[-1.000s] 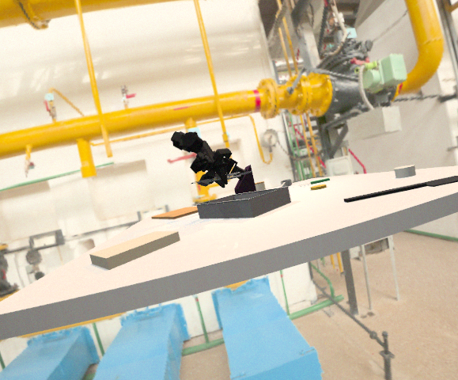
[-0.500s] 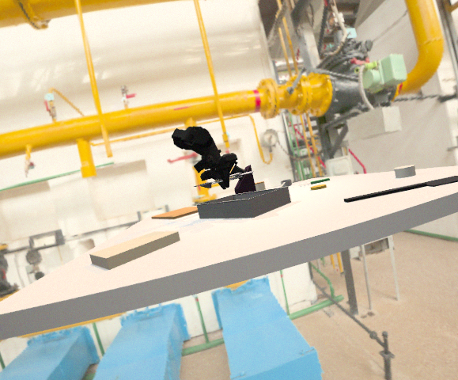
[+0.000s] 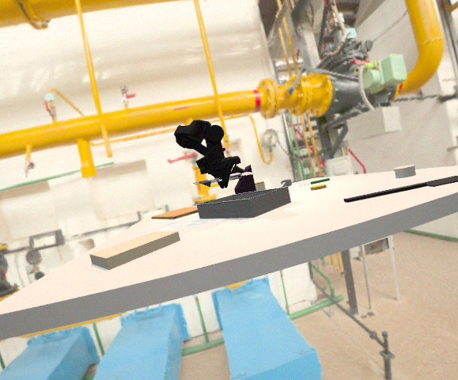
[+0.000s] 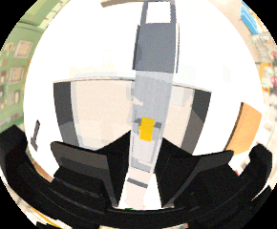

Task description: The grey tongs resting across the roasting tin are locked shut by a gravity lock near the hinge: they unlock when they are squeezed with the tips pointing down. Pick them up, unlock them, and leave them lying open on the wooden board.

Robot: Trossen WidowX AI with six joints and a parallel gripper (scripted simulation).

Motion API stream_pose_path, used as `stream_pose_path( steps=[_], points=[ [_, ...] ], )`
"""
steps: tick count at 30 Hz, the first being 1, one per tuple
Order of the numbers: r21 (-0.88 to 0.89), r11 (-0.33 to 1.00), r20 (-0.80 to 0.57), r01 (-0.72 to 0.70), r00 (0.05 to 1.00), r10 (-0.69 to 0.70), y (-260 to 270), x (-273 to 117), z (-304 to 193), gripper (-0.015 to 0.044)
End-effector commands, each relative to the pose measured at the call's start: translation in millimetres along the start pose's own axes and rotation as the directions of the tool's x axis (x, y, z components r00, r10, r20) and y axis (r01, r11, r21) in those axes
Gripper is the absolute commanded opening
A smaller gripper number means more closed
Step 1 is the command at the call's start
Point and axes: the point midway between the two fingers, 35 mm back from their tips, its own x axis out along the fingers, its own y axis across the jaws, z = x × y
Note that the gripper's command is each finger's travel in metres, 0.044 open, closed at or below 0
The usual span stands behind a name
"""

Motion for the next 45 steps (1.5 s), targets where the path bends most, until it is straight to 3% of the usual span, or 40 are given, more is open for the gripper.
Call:
stream_pose_path(
  steps=[1,10,27,45],
  points=[
    [0.005,1.000,0.009,0.012,1.000,-0.012,-0.3,-1.3,1.6,-0.0150],
    [0.062,0.998,-0.009,0.005,1.000,-0.004,-19.3,1.1,14.1,-0.0150],
    [0.370,0.929,-0.034,0.001,0.999,0.012,-125.5,4.1,63.9,-0.0150],
    [0.647,0.762,0.000,0.003,1.000,-0.004,-241.9,-8.0,78.3,-0.0150]
  ],
)
